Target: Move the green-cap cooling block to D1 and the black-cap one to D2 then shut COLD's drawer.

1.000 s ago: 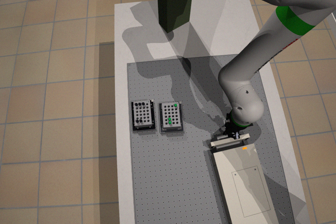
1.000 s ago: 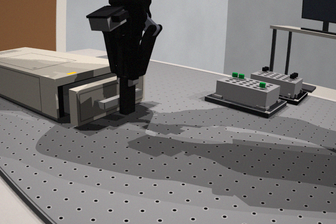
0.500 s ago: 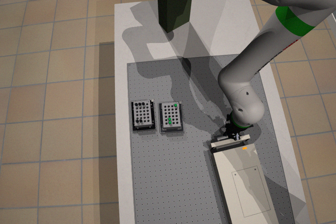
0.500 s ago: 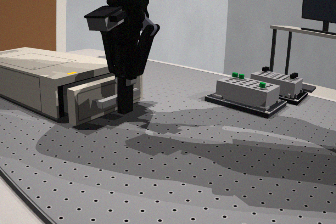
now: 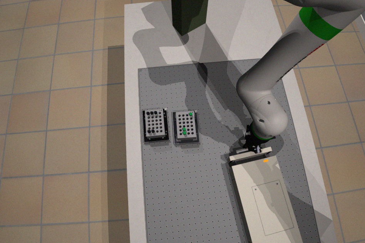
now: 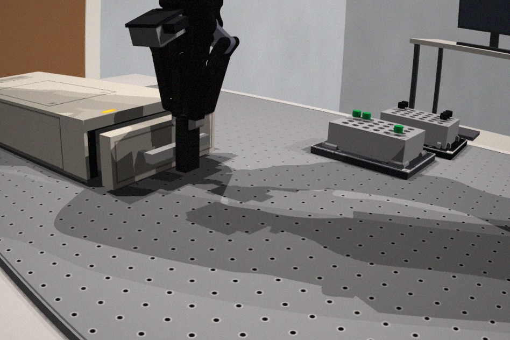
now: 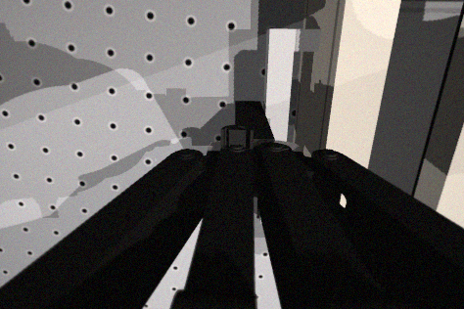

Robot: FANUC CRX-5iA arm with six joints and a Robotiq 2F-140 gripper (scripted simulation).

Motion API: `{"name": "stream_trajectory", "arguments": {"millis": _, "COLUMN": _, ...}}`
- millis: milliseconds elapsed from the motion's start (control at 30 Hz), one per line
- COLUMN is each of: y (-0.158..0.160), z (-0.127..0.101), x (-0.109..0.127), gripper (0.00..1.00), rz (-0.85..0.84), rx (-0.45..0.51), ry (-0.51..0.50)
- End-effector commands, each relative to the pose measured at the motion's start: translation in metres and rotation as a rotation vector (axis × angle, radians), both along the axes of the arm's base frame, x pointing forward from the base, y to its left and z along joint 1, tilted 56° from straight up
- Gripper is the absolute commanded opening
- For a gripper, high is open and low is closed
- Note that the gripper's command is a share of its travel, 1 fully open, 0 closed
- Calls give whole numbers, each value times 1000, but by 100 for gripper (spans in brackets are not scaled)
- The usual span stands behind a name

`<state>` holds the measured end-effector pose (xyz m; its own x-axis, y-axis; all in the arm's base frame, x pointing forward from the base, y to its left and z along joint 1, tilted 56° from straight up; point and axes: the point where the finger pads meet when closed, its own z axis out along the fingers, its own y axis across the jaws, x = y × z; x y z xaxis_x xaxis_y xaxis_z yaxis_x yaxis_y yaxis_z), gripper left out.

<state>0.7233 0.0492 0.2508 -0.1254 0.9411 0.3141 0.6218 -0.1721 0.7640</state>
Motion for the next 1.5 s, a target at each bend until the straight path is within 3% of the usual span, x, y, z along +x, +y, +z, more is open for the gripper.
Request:
{"name": "stream_trajectory", "arguments": {"millis": 0, "y": -1, "z": 2, "x": 1, "gripper": 10, "rz": -1, "rx": 0, "ry": -1}}
{"name": "stream_trajectory", "arguments": {"millis": 1467, "y": -3, "z": 11, "x": 8, "gripper": 10, "rz": -1, "rx": 0, "ry": -1}}
